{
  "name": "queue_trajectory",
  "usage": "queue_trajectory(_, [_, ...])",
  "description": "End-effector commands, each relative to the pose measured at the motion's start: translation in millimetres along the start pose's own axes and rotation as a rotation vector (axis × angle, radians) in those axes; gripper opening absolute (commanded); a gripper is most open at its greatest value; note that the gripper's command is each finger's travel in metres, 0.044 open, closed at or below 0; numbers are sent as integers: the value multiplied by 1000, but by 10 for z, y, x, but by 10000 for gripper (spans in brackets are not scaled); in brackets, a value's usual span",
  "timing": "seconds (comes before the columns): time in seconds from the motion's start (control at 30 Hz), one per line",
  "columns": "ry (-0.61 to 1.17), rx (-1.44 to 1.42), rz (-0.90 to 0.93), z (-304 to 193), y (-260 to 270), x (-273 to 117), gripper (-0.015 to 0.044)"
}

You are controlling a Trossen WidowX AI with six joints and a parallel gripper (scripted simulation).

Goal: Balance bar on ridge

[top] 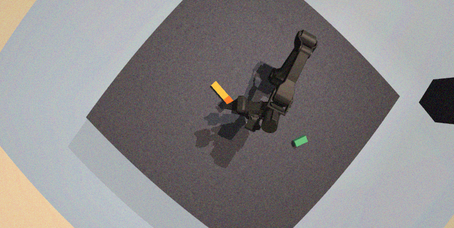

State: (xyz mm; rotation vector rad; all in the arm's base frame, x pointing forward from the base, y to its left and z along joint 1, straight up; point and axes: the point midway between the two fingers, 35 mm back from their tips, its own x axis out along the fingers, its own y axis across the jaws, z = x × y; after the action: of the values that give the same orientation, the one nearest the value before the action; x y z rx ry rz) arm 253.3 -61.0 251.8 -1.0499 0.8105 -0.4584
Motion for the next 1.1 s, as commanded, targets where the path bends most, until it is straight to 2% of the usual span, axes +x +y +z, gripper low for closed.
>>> queue_trajectory(0.0, [1,4,2,0,0,4,374])
queue_trajectory(0.07, [13,35,20,-4,2,33,321])
queue_trajectory(0.1, [23,59,34,-8,4,55,315])
queue_trajectory(0.57, [207,428,211,-124,46,348,315])
queue_trajectory(1.07, [509,887,345,-348,103,590,315])
